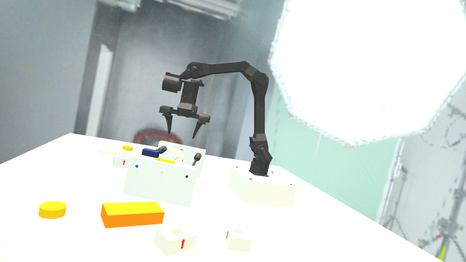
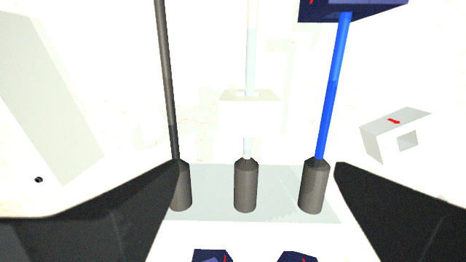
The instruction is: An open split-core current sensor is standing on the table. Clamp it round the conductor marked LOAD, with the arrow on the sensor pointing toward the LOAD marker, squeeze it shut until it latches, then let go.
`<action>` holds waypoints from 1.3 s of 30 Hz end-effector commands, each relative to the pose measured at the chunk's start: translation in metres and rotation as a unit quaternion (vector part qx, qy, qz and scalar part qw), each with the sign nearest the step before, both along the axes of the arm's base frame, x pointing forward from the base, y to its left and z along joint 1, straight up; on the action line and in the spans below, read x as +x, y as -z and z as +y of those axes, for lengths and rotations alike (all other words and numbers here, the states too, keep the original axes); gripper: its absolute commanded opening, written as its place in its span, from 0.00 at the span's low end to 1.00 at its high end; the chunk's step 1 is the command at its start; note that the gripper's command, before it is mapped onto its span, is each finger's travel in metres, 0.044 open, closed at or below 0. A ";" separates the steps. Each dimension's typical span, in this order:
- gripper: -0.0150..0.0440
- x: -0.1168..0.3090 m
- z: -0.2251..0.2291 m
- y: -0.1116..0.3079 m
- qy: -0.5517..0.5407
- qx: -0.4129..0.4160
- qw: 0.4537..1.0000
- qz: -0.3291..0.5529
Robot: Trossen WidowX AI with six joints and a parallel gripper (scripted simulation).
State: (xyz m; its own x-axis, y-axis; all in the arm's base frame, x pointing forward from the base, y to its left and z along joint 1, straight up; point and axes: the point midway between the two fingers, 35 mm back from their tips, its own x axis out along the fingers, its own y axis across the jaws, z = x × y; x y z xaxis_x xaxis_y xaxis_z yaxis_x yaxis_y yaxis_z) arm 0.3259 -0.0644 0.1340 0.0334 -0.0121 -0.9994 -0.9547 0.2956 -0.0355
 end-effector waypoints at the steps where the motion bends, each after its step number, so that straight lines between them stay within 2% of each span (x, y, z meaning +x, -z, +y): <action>1: 1.00 0.000 0.000 -0.001 0.002 0.000 1.000 0.000; 25: 1.00 0.000 0.001 0.000 0.007 -0.002 1.000 0.001; 32: 1.00 -0.012 0.031 0.011 0.239 -0.075 0.968 0.021; 39: 1.00 -0.026 0.059 0.017 0.467 -0.160 0.869 -0.035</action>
State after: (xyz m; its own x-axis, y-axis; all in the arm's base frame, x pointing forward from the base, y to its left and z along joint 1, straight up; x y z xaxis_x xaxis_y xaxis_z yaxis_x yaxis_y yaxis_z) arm 0.3141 -0.0274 0.1242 -0.0479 -0.1891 -0.9808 -0.6368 0.7623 -0.1158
